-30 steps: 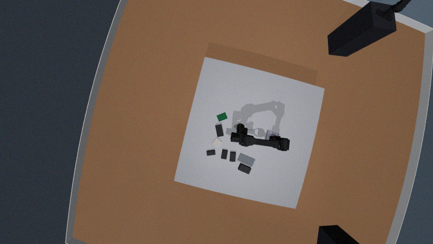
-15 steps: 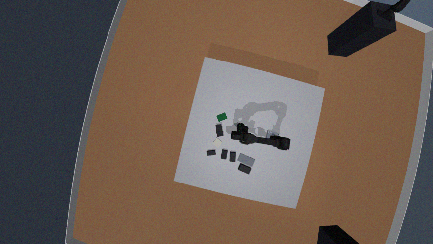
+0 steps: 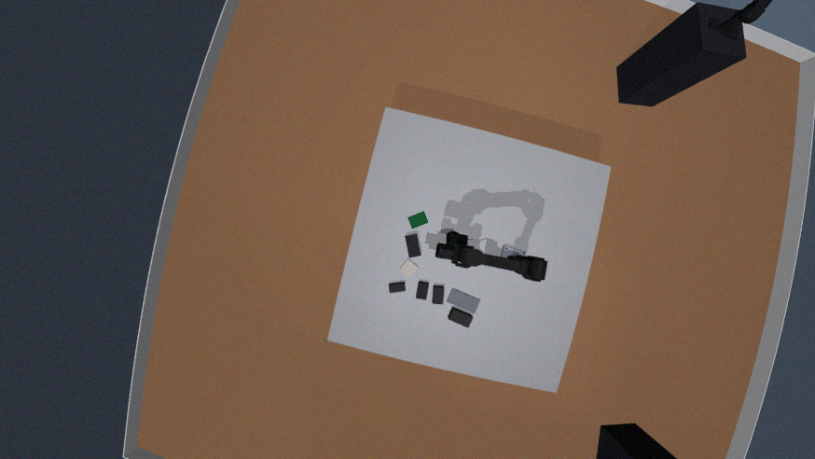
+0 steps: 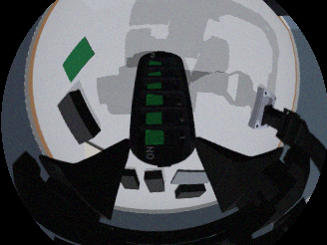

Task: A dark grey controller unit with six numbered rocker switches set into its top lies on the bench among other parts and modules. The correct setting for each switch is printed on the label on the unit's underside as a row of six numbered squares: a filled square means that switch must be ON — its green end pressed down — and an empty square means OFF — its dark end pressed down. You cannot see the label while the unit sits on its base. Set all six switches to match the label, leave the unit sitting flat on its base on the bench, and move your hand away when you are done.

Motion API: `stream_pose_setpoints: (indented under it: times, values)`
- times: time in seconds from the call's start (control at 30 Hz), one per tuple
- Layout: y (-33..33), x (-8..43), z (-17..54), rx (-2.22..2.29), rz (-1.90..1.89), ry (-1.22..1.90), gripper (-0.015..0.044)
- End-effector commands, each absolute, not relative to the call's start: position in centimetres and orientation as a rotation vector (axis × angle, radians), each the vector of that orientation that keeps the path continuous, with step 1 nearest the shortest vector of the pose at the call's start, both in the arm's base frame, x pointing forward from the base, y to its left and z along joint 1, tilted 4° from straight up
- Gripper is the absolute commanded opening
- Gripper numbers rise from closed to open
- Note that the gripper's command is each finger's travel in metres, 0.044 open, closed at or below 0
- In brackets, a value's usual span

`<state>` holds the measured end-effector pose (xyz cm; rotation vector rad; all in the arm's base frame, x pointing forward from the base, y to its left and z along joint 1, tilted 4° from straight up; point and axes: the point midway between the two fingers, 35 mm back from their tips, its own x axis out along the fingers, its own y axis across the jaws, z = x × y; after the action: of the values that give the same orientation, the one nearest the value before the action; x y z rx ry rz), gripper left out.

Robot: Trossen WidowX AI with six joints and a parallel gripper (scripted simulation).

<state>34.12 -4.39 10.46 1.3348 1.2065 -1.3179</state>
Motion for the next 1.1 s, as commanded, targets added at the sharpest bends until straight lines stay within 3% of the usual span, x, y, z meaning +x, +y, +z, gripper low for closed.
stream_pose_setpoints:
  times: [0.0,1.07]
  values:
    - [-5.0,34.1,10.8,1.340,-1.314,1.202,0.0336]
    - [-7.5,33.8,11.9,1.393,-1.278,1.246,0.0336]
